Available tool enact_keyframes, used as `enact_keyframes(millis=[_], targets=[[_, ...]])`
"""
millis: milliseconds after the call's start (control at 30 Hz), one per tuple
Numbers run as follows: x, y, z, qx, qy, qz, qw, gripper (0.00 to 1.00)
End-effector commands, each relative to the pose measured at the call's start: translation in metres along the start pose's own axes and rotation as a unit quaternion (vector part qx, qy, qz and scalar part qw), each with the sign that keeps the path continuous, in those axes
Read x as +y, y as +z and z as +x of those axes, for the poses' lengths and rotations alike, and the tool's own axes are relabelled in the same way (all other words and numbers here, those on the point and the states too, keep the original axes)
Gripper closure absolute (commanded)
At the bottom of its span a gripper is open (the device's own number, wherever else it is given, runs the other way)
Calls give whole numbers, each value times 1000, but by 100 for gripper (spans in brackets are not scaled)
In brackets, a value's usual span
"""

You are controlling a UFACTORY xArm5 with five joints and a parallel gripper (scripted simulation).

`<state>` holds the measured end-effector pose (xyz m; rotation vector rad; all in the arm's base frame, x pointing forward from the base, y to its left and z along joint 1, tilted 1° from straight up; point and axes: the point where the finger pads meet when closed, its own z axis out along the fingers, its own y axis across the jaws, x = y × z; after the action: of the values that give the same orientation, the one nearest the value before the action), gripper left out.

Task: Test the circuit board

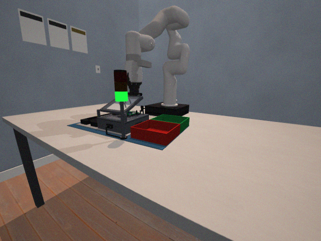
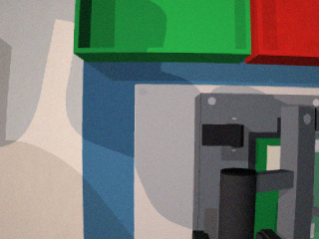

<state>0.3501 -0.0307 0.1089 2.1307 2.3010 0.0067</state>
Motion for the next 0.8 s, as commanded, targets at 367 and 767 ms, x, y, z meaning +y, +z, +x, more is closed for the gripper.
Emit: enact_keyframes(millis=[367, 767], targets=[[1, -1, 0, 0, 0, -2, 1000, 72], [1, 1, 0, 0, 0, -2, 1000, 72]])
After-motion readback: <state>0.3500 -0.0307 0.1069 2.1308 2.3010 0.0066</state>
